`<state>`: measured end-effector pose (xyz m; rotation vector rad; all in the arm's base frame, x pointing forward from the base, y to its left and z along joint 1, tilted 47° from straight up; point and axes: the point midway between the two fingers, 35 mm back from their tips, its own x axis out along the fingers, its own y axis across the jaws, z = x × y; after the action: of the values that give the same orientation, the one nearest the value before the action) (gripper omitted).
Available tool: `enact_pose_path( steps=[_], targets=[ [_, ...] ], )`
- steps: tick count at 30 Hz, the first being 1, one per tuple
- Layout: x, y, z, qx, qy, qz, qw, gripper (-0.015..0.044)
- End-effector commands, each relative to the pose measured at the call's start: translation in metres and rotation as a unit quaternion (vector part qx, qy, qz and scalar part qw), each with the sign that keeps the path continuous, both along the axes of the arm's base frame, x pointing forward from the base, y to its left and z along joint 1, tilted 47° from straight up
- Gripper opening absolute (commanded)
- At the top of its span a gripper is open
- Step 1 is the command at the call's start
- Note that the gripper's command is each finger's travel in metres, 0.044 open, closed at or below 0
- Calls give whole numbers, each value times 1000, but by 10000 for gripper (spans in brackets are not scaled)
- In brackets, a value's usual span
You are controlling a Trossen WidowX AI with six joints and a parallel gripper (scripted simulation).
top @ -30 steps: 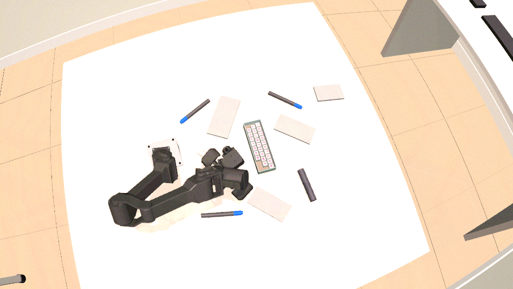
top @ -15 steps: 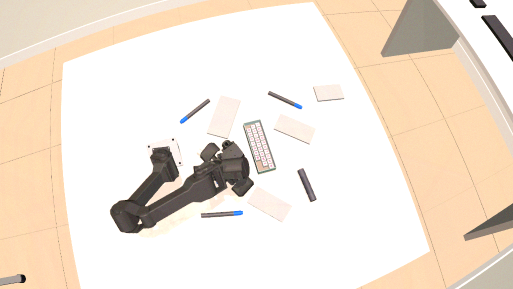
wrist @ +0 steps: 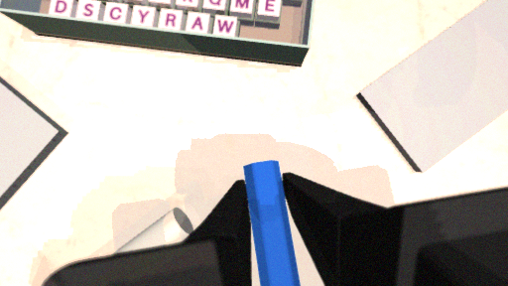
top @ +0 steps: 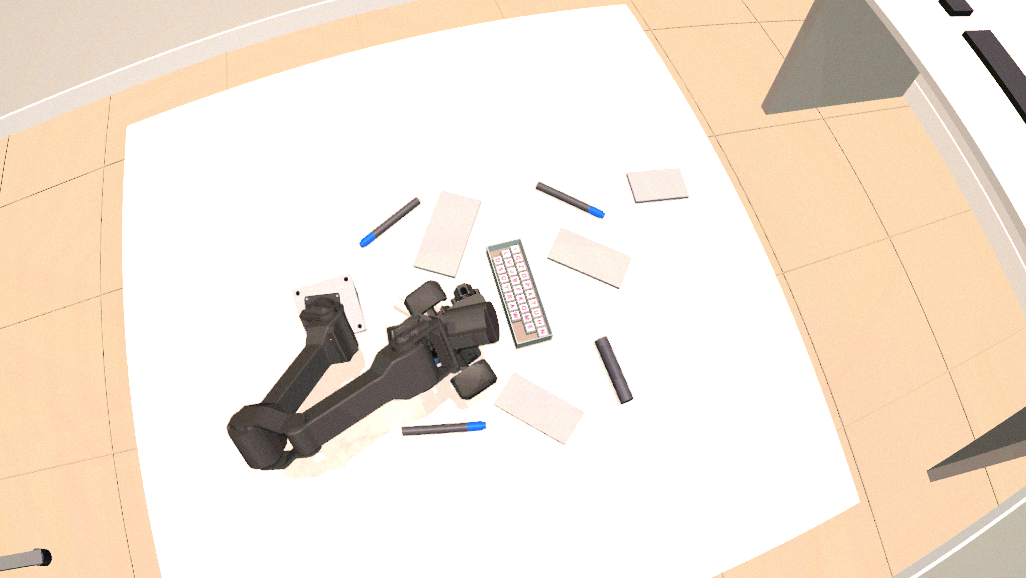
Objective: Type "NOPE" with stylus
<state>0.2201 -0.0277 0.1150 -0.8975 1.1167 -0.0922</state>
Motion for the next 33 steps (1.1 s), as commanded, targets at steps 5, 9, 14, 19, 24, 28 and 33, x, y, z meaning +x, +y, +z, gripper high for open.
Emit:
enact_pose_path(
  steps=[5,9,14,19,24,28,33],
  targets=[
    [-5,-8,1,3,-42,-101,994,0],
    [-8,-12,2,4,-69,-149,986,0],
    [-10,-16,4,3,-108,-204,973,0],
    [-12,-20,7,1,-151,-253,956,0],
    [-13,-23,11,-1,-198,-295,935,0],
    [-14,-25,15,-1,-238,-324,915,0],
    [-14,-27,20,1,-291,-354,889,0]
  ],
)
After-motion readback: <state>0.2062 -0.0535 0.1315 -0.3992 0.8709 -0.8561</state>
